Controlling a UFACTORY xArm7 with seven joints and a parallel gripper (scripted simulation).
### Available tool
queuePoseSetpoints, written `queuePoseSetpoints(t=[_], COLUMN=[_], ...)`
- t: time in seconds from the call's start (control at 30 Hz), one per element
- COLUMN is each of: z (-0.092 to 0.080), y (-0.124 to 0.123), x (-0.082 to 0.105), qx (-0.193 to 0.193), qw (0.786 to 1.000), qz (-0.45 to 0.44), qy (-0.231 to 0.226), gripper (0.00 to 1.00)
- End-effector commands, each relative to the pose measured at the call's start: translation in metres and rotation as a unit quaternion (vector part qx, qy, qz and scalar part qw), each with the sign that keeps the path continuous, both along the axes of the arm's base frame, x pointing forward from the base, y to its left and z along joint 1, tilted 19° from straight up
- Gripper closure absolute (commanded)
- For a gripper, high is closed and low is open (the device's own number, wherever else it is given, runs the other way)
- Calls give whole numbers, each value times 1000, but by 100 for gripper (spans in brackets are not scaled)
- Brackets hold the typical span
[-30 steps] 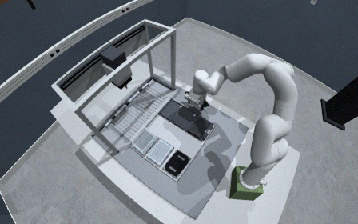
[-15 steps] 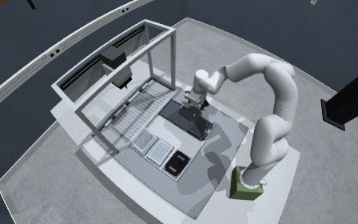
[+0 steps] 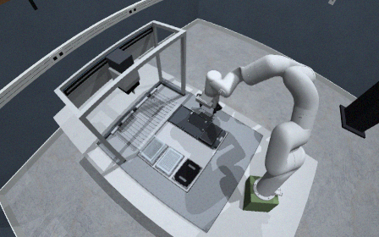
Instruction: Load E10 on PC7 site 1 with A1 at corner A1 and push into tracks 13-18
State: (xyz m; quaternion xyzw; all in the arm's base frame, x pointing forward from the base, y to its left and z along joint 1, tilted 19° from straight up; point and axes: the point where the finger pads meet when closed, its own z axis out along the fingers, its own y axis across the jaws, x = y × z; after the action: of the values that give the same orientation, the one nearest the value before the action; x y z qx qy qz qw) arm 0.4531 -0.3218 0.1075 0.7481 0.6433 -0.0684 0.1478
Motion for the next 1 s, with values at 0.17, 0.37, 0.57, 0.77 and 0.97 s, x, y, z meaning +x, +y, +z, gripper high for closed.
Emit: queuePoseSetpoints(t=[0.17,0.37,0.57,0.77,0.97], z=[16,26,32,42,51], y=[4,8,10,13,16], x=[0,-1,-1,-2,-3], qx=[-1,-1,-1,-1,-1], qw=[1000,1000,1000,1000,1000], qz=[1,1,1,1,1], qy=[-2,-2,-2,-2,-2], gripper=[0,0,0,0,0])
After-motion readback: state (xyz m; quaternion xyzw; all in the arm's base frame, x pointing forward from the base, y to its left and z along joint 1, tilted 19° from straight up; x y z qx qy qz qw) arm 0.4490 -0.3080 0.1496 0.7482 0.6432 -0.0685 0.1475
